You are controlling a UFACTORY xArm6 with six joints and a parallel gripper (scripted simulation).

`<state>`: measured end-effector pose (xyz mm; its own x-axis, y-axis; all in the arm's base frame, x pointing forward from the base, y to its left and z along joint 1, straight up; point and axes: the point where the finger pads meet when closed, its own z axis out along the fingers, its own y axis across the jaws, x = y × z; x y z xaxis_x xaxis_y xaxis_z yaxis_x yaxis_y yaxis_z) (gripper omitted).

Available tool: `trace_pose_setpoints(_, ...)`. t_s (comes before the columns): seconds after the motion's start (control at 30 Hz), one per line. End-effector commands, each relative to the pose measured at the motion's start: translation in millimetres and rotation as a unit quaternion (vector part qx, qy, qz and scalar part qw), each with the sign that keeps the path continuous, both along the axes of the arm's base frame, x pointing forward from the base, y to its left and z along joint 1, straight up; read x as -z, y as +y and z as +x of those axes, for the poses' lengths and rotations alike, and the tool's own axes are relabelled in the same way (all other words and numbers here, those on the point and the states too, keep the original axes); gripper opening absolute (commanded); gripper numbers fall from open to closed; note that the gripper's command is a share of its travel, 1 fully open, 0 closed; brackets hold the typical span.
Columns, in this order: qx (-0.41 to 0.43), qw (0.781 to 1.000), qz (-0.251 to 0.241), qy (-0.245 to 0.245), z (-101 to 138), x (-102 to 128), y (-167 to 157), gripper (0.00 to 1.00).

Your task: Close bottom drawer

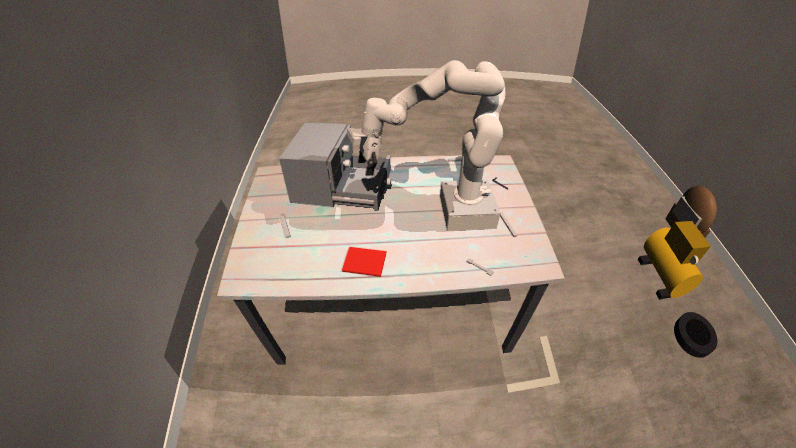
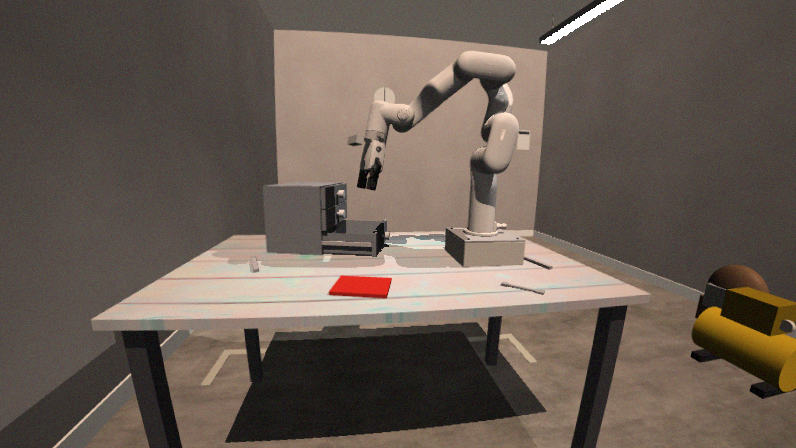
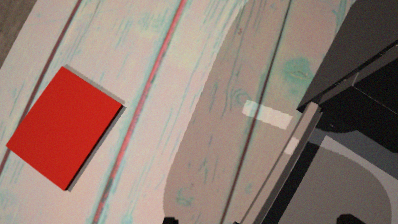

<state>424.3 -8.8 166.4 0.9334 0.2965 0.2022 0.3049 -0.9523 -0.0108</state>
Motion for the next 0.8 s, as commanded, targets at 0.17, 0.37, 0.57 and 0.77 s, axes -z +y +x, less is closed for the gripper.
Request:
trace_pose_setpoints(0.17,0.164,0.986,-0.004,0.0,-44,-29,-100,1.0)
trace_pose_setpoints(0.37,0.273,0.962,-0.006,0.0,-91,-44,-161,1.0)
trace_pose_setpoints(0.57,0.277,0.961,-0.006,0.0,-93,-44,-162,1.0)
trace_pose_setpoints(0.77,0.277,0.961,-0.006,0.001,-93,-43,-162,1.0)
